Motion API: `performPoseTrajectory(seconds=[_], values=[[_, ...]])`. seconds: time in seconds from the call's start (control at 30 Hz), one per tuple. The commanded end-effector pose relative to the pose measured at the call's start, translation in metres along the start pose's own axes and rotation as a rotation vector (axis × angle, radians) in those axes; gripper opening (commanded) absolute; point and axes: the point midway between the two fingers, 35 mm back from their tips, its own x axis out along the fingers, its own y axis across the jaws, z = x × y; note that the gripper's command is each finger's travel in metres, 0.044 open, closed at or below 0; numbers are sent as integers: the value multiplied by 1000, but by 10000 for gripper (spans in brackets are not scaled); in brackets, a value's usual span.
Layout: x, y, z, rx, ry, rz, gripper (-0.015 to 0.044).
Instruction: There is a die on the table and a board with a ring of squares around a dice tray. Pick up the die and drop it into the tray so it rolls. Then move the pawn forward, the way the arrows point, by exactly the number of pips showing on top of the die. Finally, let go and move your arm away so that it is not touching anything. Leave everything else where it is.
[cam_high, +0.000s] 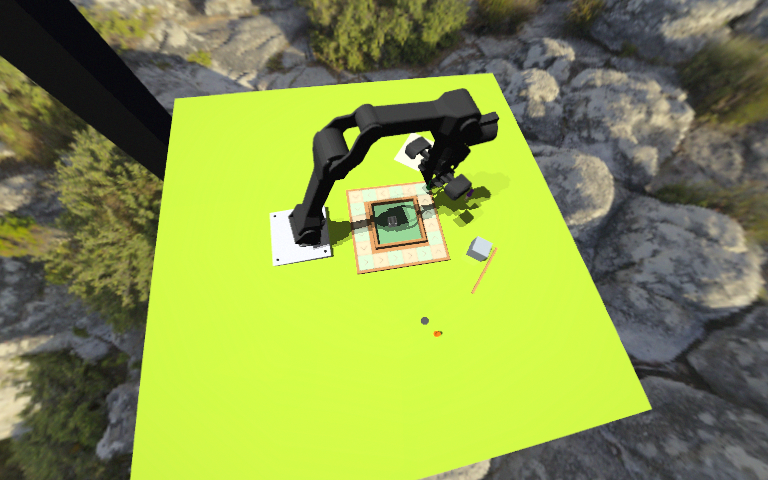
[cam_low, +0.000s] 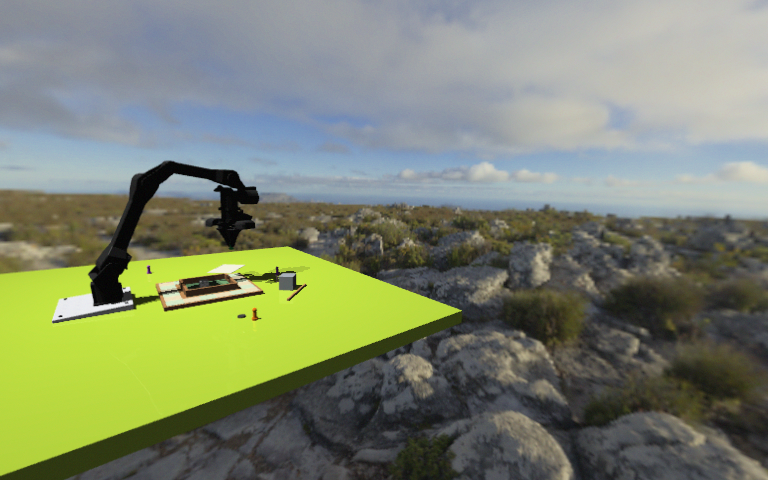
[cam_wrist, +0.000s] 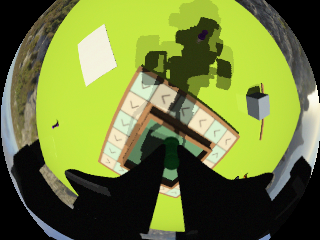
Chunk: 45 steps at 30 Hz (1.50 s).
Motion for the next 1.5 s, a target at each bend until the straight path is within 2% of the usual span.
performPoseTrajectory(seconds=[0.0, 0.83, 1.47], values=[[3, 17, -5, 3, -4, 7, 0], [35, 91, -49, 31, -12, 14, 0], [68, 138, -103, 4, 4, 16, 0]])
